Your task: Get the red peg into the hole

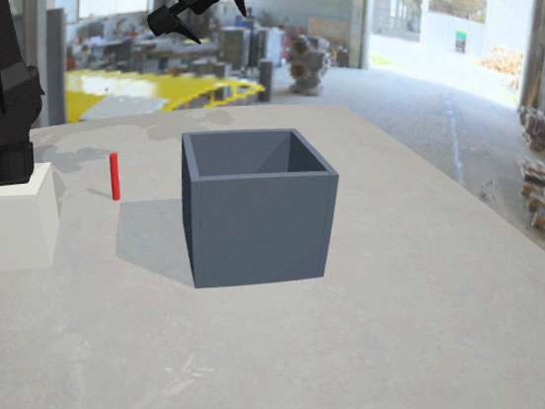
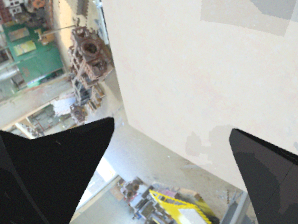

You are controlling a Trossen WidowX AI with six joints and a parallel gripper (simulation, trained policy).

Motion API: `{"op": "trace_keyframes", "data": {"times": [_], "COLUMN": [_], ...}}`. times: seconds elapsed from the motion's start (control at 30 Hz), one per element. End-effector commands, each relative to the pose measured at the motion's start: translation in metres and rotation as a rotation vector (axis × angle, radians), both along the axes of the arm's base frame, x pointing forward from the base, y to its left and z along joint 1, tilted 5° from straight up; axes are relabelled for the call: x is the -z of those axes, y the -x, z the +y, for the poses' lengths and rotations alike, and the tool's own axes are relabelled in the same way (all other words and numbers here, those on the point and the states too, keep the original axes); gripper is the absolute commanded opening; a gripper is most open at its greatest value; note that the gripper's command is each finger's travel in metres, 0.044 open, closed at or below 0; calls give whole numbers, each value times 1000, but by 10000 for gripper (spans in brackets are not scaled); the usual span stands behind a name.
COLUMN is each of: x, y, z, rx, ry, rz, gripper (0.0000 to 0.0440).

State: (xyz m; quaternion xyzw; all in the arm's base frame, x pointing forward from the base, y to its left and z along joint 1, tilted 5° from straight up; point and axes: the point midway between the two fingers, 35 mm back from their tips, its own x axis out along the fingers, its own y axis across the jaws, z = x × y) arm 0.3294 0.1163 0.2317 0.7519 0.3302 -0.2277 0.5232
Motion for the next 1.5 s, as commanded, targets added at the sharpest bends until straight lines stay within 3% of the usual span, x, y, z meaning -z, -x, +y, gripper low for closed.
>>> {"op": "trace_keyframes", "data": {"times": [0.0,0.73,1.47], "x": [13,104,167], "y": [18,118,155], "z": [8,15,-4], "rx": [-30,-199,-319], "ry": [-3,189,426], "rz": [81,592,817], "gripper": [424,440,438]}}
